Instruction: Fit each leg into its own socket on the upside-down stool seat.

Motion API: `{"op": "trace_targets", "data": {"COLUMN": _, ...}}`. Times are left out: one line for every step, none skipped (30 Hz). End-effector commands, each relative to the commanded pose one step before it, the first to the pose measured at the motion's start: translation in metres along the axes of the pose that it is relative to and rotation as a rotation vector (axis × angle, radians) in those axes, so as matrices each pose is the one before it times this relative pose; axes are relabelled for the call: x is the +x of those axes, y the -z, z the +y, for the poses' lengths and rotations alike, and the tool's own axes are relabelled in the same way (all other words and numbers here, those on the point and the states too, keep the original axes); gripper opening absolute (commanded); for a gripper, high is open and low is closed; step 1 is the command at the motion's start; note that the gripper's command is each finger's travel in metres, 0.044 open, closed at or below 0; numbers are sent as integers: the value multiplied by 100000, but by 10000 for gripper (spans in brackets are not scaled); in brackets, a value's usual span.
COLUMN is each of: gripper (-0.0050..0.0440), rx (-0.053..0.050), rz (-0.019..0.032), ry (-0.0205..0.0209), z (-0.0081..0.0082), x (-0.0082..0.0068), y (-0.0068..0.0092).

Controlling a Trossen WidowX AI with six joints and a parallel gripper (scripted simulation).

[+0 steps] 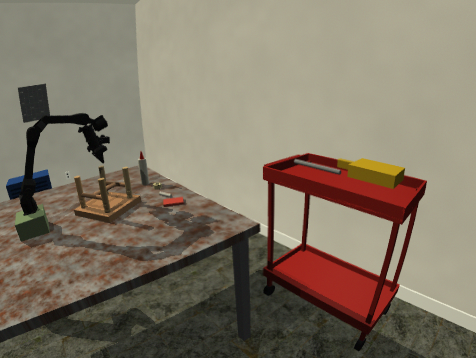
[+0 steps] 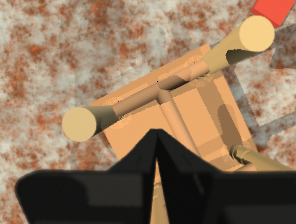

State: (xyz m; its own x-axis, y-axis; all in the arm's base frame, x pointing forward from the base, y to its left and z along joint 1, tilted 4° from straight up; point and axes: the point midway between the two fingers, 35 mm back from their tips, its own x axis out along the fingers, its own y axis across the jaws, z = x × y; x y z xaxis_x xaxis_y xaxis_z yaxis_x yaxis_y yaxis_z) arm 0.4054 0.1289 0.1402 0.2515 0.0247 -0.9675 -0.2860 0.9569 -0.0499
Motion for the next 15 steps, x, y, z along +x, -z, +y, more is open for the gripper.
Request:
{"op": "trace_targets", "data": {"gripper": 0, "rx": 9941, "rz": 1087, "ry": 3388, "z": -4155, "x": -674, "y": 979}}
{"op": "trace_targets", "data": {"gripper": 0, "rx": 2811, "rz": 237, "ry": 843, "z": -1196, "x": -144, "y": 171}}
{"op": "trace_targets", "data": {"gripper": 0, "rx": 2812, "rz": 242, "ry": 841, "z": -1187, "x": -143, "y": 182}}
{"op": "trace_targets", "data": {"gripper": 0, "rx": 2805, "rz": 244, "ry": 837, "z": -1180, "x": -139, "y": 178}}
{"op": "trace_targets", "data": {"gripper": 0, "rx": 2794, "rz": 246, "ry": 832, "z": -1172, "x": -135, "y": 175}}
{"op": "trace_targets", "data": {"gripper": 0, "rx": 2803, "rz": 252, "ry": 833, "z": -1166, "x": -135, "y": 186}}
{"op": "trace_targets", "data": {"gripper": 0, "rx": 0, "rz": 0, "ry": 0, "z": 0, "x": 0, "y": 0}}
{"op": "trace_targets", "data": {"gripper": 0, "rx": 0, "rz": 0, "ry": 0, "z": 0, "x": 0, "y": 0}}
{"op": "trace_targets", "data": {"gripper": 0, "rx": 4937, "rz": 453, "ry": 1462, "z": -2030, "x": -240, "y": 362}}
{"op": "trace_targets", "data": {"gripper": 0, "rx": 4509, "rz": 419, "ry": 1333, "z": -1854, "x": -201, "y": 286}}
{"op": "trace_targets", "data": {"gripper": 0, "rx": 2005, "rz": 190, "ry": 591, "z": -819, "x": -86, "y": 127}}
{"op": "trace_targets", "data": {"gripper": 0, "rx": 2457, "rz": 235, "ry": 723, "z": -999, "x": -104, "y": 157}}
{"op": "trace_targets", "data": {"gripper": 0, "rx": 2682, "rz": 260, "ry": 788, "z": -1087, "x": -111, "y": 171}}
{"op": "trace_targets", "data": {"gripper": 0, "rx": 2483, "rz": 244, "ry": 728, "z": -1000, "x": -101, "y": 162}}
{"op": "trace_targets", "data": {"gripper": 0, "rx": 874, "rz": 87, "ry": 256, "z": -351, "x": -34, "y": 54}}
